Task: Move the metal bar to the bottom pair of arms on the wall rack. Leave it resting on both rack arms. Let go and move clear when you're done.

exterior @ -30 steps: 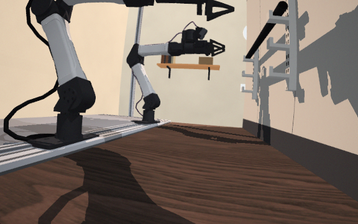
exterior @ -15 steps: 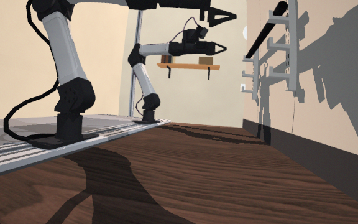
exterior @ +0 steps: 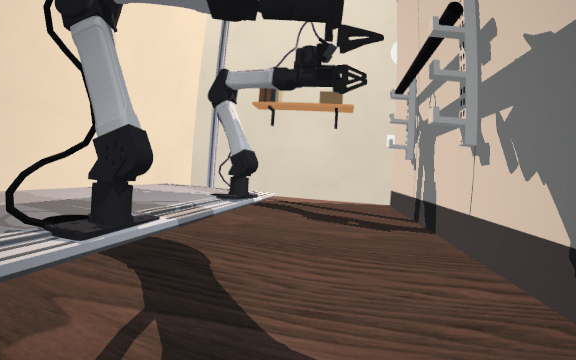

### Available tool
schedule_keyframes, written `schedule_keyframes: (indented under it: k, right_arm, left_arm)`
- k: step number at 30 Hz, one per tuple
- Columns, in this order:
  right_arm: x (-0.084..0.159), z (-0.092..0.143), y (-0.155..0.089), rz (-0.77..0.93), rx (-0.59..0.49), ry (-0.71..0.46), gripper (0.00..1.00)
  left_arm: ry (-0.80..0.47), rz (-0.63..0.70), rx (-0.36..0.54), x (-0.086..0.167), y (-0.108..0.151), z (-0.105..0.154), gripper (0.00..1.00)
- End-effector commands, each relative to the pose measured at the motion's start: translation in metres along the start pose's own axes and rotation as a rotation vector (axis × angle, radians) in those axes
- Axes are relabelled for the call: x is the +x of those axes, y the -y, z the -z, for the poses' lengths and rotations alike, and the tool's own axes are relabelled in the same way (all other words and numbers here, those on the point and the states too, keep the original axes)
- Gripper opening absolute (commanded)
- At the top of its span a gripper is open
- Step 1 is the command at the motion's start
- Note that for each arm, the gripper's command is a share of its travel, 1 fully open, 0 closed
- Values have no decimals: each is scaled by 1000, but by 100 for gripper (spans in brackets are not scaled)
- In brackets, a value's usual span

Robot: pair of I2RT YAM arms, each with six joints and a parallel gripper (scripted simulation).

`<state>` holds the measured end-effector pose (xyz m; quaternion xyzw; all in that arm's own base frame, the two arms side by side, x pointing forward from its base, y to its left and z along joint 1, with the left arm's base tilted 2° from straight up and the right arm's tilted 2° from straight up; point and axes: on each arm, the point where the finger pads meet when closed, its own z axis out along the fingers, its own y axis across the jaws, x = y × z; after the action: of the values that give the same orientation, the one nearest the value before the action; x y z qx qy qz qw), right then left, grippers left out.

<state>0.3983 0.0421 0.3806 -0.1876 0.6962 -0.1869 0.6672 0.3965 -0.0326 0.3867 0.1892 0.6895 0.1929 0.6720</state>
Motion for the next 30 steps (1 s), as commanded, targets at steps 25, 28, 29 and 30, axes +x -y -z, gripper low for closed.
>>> schedule_keyframes:
  k: [25,28,29,30]
  right_arm:
    - [-17,-15,-14,352,48,-4,100]
    - [-18,-16,-17,393,51,-6,100]
    - [-18,-17,-18,406,51,-6,100]
    - [-19,-17,-18,420,52,-7,100]
  left_arm:
    - [-21,-381,-11,3,27,-17,100]
    - [-23,-424,-12,3,29,-18,100]
    - [-23,-438,-12,3,30,-19,100]
    - [-24,-452,-13,3,31,-19,100]
